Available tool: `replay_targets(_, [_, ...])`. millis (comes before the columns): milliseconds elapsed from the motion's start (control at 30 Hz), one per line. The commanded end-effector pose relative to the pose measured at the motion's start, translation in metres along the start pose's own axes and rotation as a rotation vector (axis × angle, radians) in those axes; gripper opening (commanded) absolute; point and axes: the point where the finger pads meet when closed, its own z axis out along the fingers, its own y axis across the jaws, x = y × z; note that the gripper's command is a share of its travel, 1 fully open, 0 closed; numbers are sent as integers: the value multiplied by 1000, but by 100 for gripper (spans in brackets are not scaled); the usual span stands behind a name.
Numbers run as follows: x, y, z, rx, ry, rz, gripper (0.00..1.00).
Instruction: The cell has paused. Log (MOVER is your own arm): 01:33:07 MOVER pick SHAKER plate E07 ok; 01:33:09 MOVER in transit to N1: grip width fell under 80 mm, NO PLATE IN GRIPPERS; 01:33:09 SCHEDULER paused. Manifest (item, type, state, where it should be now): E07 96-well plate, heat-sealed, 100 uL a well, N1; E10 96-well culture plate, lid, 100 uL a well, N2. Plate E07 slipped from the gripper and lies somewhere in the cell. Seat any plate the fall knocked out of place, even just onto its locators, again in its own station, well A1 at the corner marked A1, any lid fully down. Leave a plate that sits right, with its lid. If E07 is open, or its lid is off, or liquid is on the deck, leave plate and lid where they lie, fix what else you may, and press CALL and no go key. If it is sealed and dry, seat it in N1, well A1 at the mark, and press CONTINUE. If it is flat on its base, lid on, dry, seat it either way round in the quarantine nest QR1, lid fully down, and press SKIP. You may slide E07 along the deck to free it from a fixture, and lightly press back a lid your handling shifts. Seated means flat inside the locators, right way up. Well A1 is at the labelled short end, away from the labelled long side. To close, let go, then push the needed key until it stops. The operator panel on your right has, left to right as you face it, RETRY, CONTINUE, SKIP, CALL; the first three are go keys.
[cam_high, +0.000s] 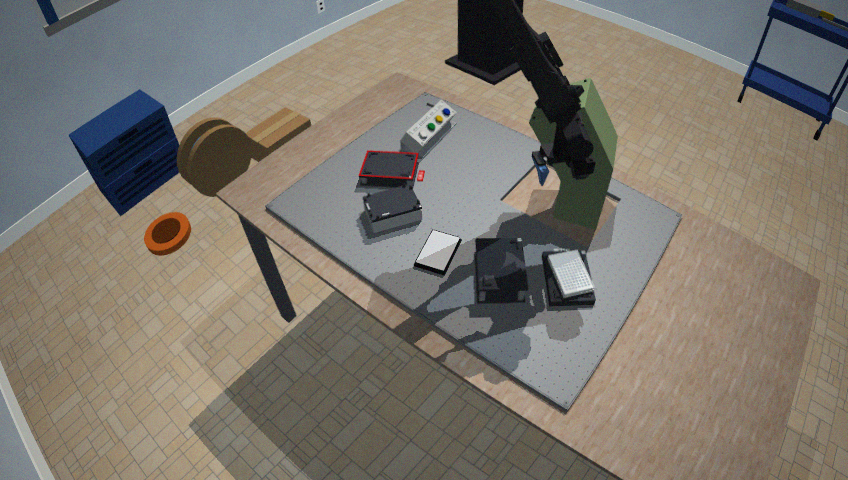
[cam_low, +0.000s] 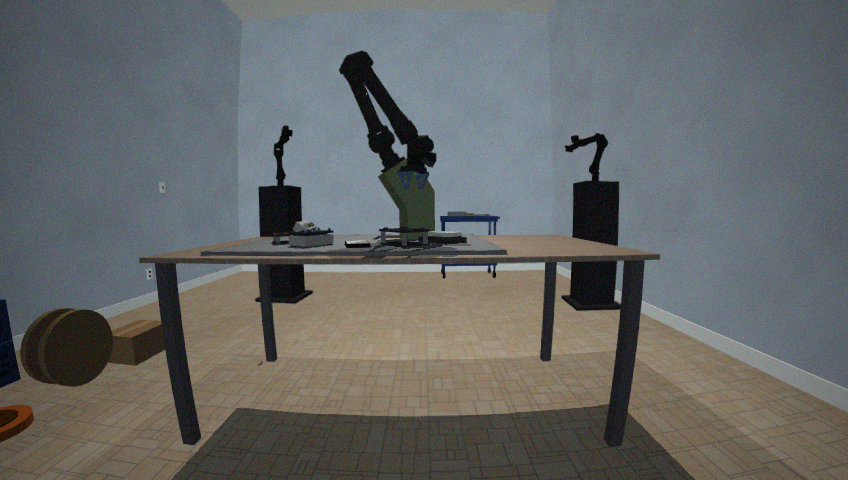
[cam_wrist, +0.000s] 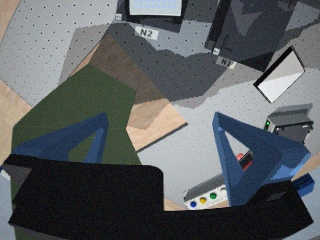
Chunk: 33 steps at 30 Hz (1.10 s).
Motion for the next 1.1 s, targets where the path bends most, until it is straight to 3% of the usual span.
replay_targets(0, [-8, -2, -2, 2, -19, 36, 100])
replay_targets(1067, [-133, -1, 62, -3, 2, 29, 100])
